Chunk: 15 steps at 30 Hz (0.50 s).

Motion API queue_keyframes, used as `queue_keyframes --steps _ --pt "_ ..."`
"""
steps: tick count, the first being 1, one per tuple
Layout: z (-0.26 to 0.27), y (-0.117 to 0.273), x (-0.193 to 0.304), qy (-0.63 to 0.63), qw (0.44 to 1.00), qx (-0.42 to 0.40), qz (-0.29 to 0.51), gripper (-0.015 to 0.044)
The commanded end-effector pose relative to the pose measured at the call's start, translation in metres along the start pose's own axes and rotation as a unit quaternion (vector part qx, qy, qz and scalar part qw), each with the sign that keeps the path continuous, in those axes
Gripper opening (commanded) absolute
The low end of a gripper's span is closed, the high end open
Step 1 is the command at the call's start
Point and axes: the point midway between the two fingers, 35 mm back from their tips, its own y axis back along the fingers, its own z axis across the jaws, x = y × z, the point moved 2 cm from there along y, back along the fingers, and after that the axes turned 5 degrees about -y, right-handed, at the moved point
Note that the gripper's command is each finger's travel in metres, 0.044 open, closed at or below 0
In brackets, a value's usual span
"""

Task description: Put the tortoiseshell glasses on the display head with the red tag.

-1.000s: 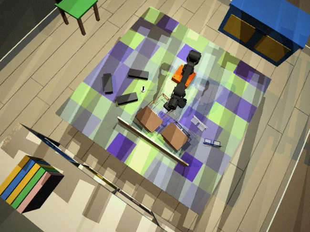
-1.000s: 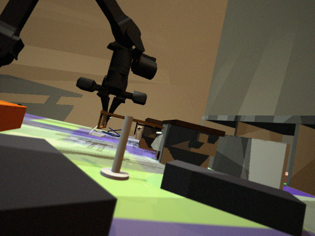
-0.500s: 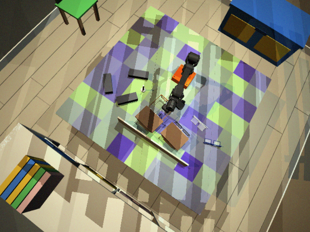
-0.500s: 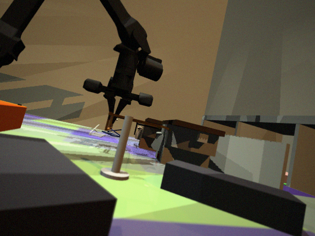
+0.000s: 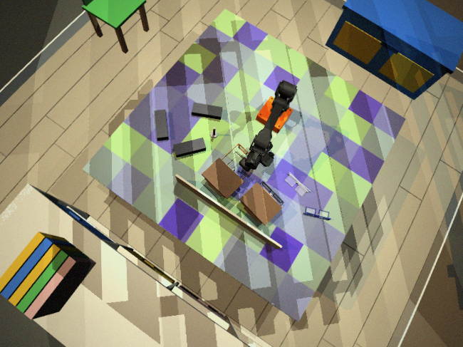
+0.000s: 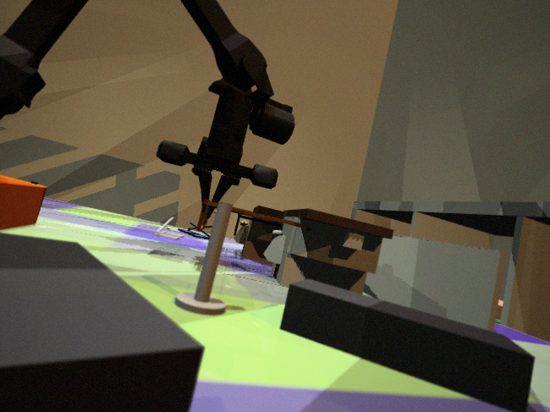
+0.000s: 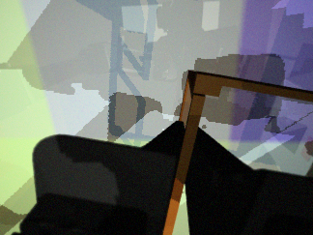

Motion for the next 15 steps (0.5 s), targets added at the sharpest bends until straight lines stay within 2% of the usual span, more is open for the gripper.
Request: queue_keyframes --steps 1,15 --pt "-0.008 0.002 -0.001 0.001 1.0 0.004 -0.001 0.0" --pt "-0.024 0.002 -0.003 0.001 1.0 0.005 -0.001 0.0"
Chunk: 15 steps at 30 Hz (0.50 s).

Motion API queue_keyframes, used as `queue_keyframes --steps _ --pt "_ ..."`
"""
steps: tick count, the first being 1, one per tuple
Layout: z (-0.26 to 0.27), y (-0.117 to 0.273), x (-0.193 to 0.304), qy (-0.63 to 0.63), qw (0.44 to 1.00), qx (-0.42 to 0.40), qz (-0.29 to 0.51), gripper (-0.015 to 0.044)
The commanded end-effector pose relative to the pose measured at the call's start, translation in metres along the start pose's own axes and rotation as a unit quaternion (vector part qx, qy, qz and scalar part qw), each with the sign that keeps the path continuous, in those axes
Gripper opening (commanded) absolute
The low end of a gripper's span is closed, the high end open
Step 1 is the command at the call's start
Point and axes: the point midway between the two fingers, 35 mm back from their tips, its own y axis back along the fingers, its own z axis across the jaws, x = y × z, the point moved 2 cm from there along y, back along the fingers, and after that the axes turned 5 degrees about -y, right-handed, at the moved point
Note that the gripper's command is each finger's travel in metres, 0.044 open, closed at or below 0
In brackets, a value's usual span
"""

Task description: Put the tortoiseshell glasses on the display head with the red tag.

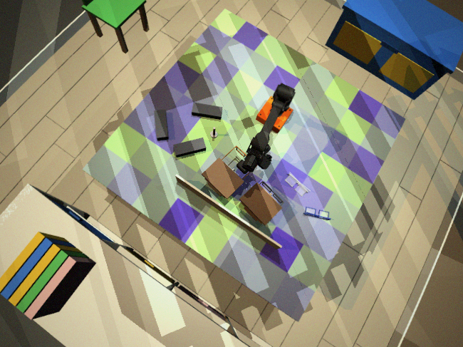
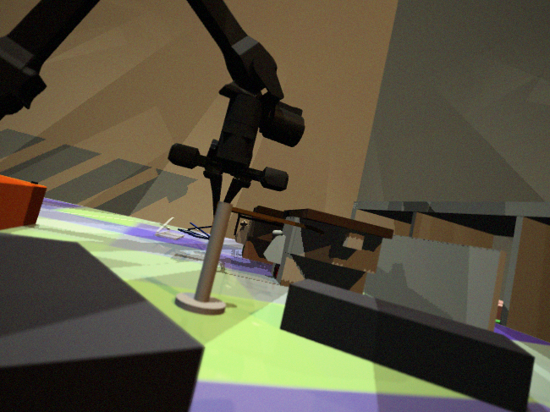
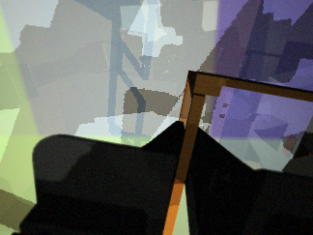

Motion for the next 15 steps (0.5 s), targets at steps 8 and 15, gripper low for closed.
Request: queue_keyframes --steps 8,15 --pt "-0.016 0.003 -0.002 0.001 1.0 0.004 -0.001 0.0" --pt "-0.024 0.003 -0.003 0.001 1.0 0.005 -0.001 0.0"
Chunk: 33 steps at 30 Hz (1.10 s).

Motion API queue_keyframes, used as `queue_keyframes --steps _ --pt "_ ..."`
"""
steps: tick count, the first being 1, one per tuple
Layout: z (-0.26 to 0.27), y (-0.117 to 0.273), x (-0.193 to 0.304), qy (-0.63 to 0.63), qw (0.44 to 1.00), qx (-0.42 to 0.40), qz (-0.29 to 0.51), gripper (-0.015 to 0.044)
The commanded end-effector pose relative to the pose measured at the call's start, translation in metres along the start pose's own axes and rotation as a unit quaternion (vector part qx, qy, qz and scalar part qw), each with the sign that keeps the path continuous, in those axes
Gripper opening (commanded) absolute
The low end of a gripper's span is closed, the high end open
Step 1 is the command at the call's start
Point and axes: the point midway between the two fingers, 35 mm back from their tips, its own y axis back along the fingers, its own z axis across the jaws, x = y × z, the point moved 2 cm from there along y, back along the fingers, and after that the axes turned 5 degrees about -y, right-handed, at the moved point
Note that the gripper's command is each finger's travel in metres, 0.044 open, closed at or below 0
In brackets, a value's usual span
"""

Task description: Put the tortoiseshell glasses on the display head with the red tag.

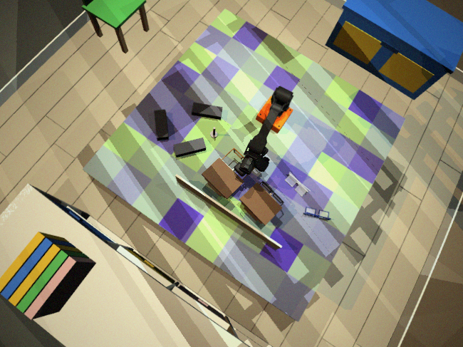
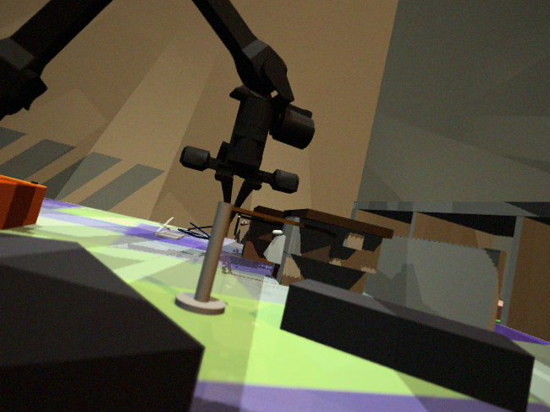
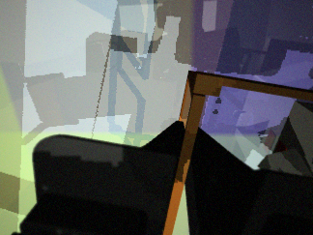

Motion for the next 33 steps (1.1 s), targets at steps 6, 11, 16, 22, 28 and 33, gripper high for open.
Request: queue_keyframes --steps 6,11,16,22,28,33 --pt "-0.014 0.002 -0.002 0.001 1.0 0.004 -0.002 0.0" --pt "-0.02 0.003 -0.002 0.001 1.0 0.004 -0.002 0.0" --pt "-0.026 0.003 -0.003 0.001 1.0 0.005 -0.002 0.0" --pt "-0.033 0.003 -0.003 0.001 1.0 0.005 -0.002 0.0" --pt "-0.04 0.003 -0.004 0.001 1.0 0.005 -0.002 0.0" --pt "-0.046 0.003 -0.004 0.001 1.0 0.006 -0.002 0.0"
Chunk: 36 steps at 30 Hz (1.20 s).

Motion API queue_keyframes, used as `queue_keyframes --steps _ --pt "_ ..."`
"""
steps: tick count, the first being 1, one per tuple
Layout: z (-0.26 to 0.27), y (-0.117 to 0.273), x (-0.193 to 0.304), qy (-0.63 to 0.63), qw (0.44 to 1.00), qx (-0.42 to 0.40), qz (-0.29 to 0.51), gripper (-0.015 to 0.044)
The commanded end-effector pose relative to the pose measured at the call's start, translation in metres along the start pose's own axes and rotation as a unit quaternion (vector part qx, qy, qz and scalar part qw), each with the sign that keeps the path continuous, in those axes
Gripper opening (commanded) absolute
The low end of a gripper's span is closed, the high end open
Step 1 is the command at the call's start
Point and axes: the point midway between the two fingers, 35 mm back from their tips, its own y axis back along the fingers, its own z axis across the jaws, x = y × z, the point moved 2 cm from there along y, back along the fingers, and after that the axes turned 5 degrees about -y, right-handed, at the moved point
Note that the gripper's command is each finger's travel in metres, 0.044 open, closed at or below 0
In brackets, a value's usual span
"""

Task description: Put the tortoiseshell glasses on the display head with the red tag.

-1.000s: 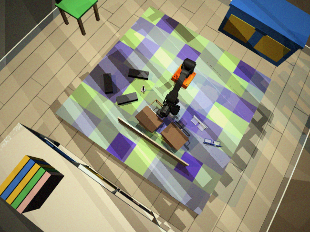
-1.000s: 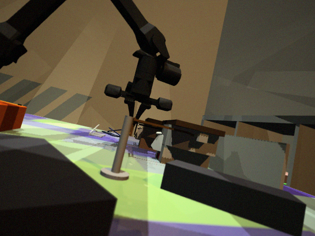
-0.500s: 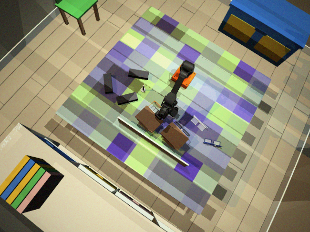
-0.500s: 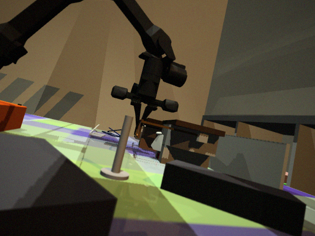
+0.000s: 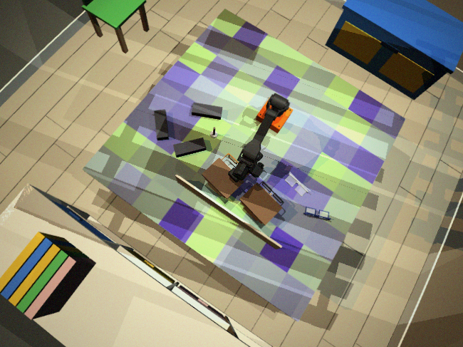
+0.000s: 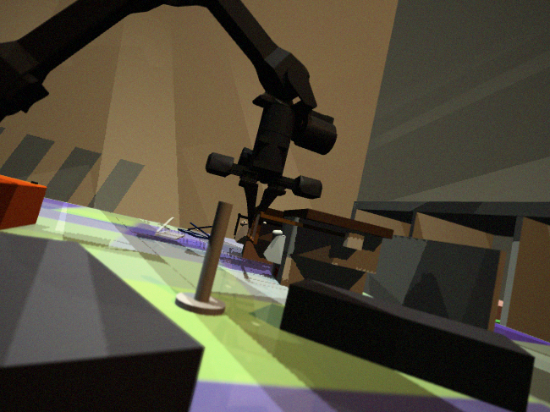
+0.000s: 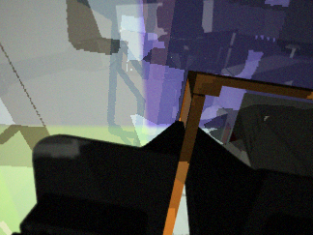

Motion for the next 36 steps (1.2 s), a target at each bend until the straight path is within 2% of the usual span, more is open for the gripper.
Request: queue_keyframes --steps 1,36 --pt "-0.008 0.001 -0.001 0.001 1.0 0.004 -0.002 0.0" --pt "-0.021 0.0 -0.002 0.001 1.0 0.004 -0.002 0.0"
